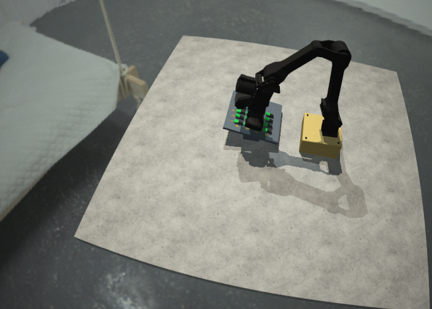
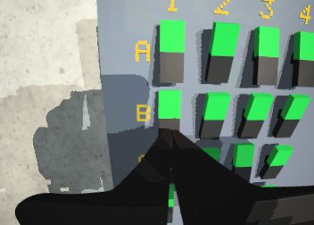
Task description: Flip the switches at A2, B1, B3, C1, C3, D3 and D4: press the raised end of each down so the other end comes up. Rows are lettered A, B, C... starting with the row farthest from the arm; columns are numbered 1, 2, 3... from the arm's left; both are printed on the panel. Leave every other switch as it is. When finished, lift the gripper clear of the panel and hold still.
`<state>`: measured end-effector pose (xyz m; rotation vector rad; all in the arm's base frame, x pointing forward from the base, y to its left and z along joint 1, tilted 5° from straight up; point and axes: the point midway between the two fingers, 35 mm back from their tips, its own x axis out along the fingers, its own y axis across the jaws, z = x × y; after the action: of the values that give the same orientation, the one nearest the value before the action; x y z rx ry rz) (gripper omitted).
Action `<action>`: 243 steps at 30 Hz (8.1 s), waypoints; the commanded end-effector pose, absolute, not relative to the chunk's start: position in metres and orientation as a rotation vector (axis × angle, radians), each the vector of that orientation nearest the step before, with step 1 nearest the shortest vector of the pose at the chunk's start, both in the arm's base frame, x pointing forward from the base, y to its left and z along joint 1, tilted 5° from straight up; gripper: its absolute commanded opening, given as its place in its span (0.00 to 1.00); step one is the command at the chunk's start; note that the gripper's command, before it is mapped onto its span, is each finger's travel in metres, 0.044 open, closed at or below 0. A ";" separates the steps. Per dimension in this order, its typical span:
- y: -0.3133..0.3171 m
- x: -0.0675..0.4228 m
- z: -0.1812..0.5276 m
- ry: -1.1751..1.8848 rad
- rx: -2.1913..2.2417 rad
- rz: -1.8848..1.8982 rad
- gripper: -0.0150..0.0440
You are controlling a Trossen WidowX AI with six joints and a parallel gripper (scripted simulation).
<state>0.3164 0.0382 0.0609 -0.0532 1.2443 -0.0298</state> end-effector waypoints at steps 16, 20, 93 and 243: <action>0.037 0.316 0.054 1.253 -0.060 -0.030 0.25; 0.037 0.316 0.054 1.253 -0.060 -0.030 0.25; -0.018 0.326 0.098 1.295 -0.065 -0.035 0.25; 0.037 0.297 0.048 1.307 -0.060 -0.031 0.25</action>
<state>0.2970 0.0368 0.0490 -0.0561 1.3060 -0.0347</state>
